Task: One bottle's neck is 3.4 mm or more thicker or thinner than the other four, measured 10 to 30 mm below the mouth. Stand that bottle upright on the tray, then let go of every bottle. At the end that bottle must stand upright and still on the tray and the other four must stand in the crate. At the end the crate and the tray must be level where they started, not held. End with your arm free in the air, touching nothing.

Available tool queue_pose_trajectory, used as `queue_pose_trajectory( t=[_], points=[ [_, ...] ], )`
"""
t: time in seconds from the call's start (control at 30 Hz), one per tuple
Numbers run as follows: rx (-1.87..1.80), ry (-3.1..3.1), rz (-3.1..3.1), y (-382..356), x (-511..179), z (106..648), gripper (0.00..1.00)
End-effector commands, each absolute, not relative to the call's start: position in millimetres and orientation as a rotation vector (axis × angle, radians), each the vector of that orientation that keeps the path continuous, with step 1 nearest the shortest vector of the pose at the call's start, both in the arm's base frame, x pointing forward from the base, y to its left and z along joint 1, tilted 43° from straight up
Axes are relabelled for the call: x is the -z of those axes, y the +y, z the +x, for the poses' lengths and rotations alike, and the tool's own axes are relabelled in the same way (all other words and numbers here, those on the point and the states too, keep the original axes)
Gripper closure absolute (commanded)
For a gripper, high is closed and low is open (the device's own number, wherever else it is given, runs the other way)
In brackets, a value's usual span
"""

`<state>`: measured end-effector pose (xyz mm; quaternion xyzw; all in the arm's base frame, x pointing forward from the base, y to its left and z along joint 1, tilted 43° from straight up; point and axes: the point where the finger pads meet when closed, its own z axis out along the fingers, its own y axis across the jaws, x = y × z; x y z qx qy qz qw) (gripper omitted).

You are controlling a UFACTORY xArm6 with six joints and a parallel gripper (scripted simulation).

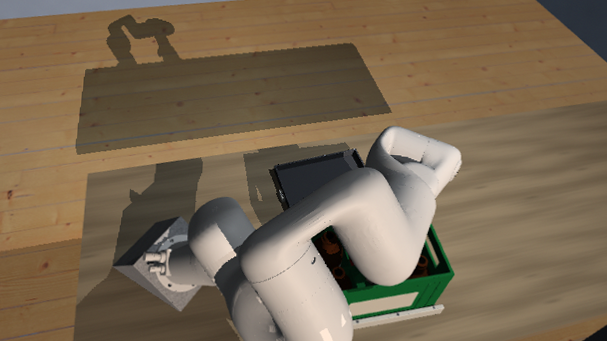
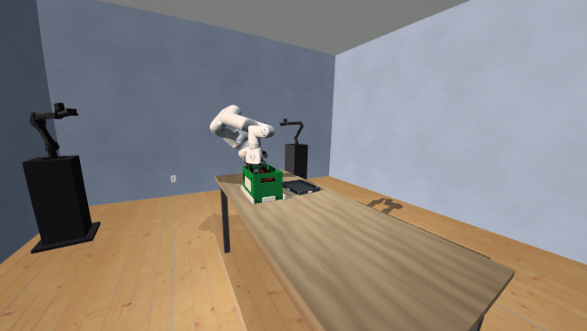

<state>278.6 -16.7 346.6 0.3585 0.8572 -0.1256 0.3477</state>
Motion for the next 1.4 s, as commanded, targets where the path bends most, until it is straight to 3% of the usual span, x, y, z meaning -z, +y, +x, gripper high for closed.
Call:
queue_pose_trajectory(
  t=[0.0,0.87,0.9,1.37],
  points=[
    [0.323,2.222,0.93,-17.0,-346.3,279.4,0.35],
    [0.323,2.222,0.93,-19.0,-343.2,281.6,0.35],
    [0.323,2.222,0.93,-19.0,-343.2,281.6,1.0],
    [0.323,2.222,0.93,-19.0,-343.2,281.6,1.0]
  ],
)
